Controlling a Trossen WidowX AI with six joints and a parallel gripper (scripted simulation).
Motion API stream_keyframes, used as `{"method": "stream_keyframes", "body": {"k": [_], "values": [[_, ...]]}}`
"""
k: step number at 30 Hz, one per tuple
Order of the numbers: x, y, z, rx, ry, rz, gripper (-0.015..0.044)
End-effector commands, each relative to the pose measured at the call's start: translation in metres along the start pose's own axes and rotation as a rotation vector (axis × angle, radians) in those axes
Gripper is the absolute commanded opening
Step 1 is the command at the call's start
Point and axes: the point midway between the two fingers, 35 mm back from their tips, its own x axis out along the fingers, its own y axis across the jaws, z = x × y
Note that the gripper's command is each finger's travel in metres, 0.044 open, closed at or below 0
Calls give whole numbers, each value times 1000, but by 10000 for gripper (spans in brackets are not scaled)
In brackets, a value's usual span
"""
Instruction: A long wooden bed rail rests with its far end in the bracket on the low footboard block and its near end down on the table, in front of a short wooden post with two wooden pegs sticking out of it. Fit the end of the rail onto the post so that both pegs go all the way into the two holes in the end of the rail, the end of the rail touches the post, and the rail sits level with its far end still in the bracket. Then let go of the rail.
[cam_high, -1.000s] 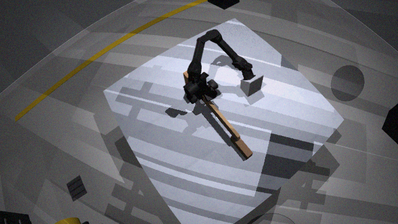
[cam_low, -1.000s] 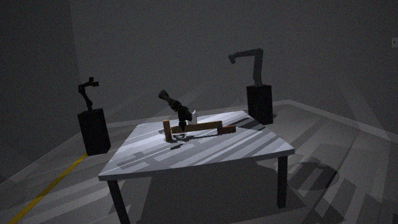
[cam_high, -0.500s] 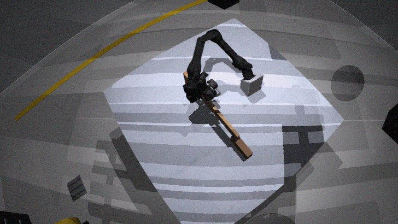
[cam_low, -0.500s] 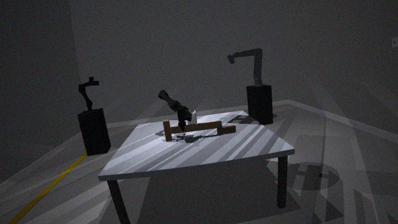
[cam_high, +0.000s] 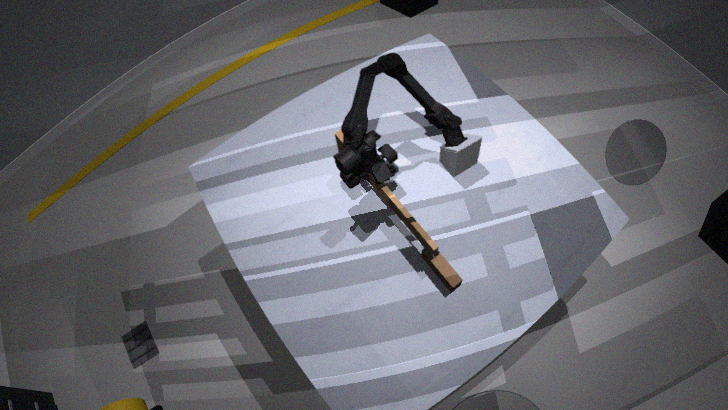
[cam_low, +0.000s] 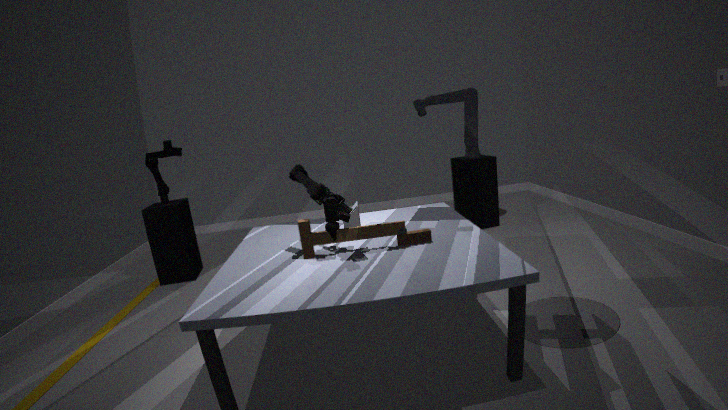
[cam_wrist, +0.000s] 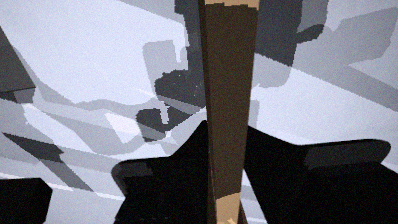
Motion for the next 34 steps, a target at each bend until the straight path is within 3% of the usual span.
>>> {"method": "stream_keyframes", "body": {"k": [1, 11, 20, 34], "values": [[0, 0, 0, -1, 1, 0, 184], [0, 0, 0, -1, 1, 0, 440], [-30, 1, 31, -6, -1, -6, 440], [-30, 1, 31, -6, -1, -6, 440]]}}
